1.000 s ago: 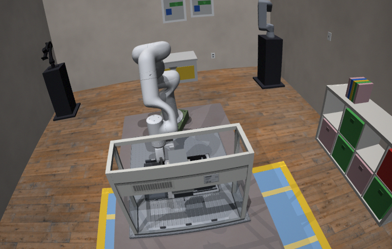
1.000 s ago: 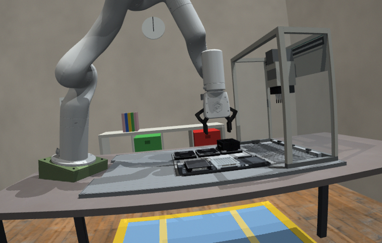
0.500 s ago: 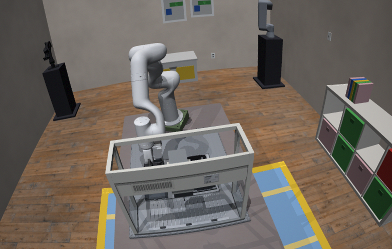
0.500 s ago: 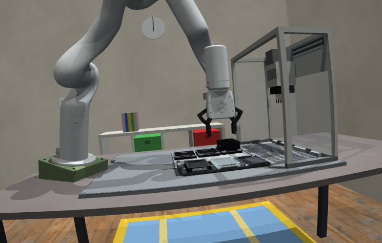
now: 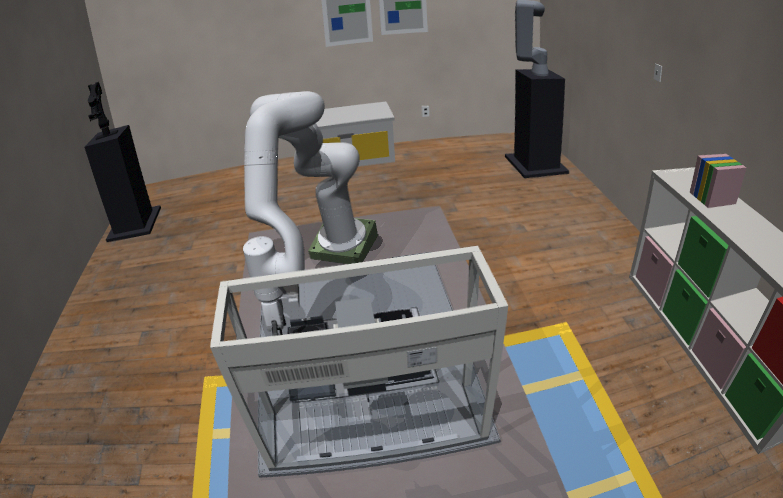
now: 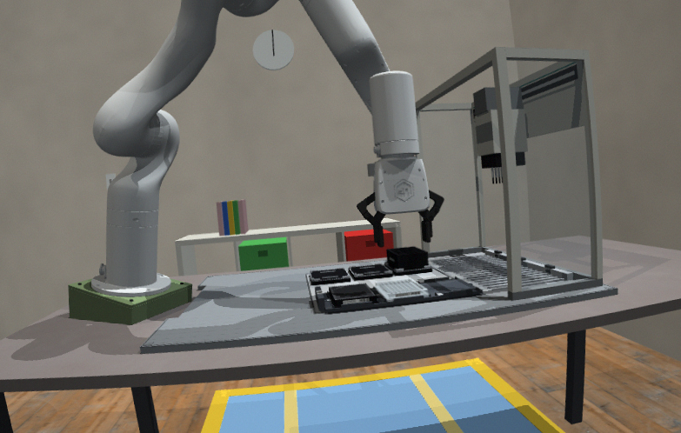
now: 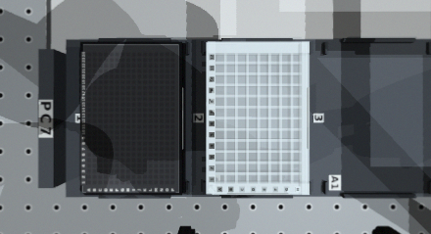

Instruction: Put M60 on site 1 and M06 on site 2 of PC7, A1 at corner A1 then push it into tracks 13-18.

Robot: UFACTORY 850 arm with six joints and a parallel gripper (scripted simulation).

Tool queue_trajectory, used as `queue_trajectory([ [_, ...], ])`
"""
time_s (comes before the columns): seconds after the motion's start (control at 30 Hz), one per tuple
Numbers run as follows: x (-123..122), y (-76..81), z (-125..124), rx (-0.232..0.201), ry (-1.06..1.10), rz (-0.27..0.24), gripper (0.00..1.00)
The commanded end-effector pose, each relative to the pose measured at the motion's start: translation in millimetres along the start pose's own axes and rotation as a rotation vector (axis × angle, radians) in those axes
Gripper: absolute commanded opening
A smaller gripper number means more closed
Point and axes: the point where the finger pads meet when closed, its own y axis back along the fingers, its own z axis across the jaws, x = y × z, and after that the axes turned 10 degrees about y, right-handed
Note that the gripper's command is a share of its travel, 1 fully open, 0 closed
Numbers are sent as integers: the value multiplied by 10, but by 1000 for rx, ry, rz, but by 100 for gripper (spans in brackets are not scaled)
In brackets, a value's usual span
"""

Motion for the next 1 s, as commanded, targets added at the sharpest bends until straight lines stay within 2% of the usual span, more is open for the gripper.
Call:
queue_trajectory([
  [0.0, -218, 3, -23, -2, 1, 4, 100],
  [0.13, -378, 2, -51, -2, 1, 4, 100],
  [0.8, -379, 2, -51, -2, 1, 4, 100],
  [0.97, -378, -81, -51, -2, 1, 4, 100],
])
